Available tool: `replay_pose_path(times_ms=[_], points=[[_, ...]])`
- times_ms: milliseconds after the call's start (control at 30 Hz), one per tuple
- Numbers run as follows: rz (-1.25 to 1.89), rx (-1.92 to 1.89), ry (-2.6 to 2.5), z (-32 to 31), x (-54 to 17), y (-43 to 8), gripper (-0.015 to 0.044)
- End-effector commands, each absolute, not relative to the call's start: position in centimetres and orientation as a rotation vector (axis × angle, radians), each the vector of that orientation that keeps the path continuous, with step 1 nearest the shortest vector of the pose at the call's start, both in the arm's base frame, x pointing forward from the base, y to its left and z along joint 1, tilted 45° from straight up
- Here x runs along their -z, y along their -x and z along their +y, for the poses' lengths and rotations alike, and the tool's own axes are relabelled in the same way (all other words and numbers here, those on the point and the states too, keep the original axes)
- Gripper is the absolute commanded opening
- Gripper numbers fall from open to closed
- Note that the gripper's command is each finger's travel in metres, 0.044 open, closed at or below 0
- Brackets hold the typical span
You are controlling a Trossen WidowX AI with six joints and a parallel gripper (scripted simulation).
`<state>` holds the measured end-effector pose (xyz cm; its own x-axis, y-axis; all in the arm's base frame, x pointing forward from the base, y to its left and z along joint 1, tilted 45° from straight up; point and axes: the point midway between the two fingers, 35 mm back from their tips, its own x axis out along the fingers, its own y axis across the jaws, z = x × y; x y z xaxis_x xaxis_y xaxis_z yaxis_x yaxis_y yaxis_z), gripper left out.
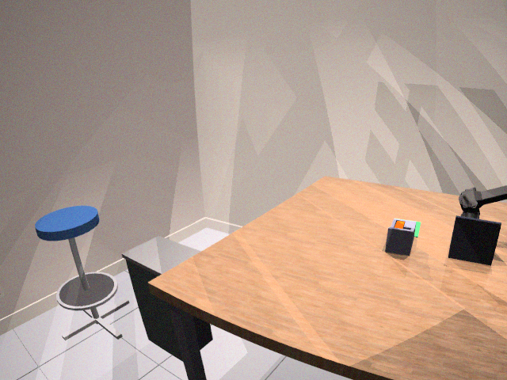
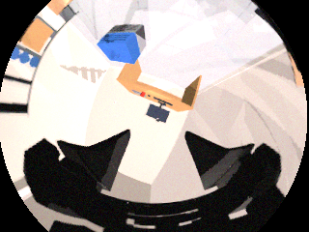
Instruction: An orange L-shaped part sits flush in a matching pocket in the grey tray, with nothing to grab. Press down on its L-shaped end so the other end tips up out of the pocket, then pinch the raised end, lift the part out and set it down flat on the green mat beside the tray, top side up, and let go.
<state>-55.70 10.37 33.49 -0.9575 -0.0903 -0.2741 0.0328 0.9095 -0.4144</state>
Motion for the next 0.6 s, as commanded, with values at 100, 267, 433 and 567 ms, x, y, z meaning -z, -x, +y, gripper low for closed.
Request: replay_pose_path(times_ms=[100,267,433,567], points=[[2.903,0.607,0.105,9.1,-38.1,54.6,0.0295],[3.099,0.526,0.189,6.9,-44.8,51.9,0.018],[3.294,0.48,0.314,4.4,-51.7,48.0,0.018],[3.465,0.456,0.35,3.4,-56.9,43.8,0.018]])
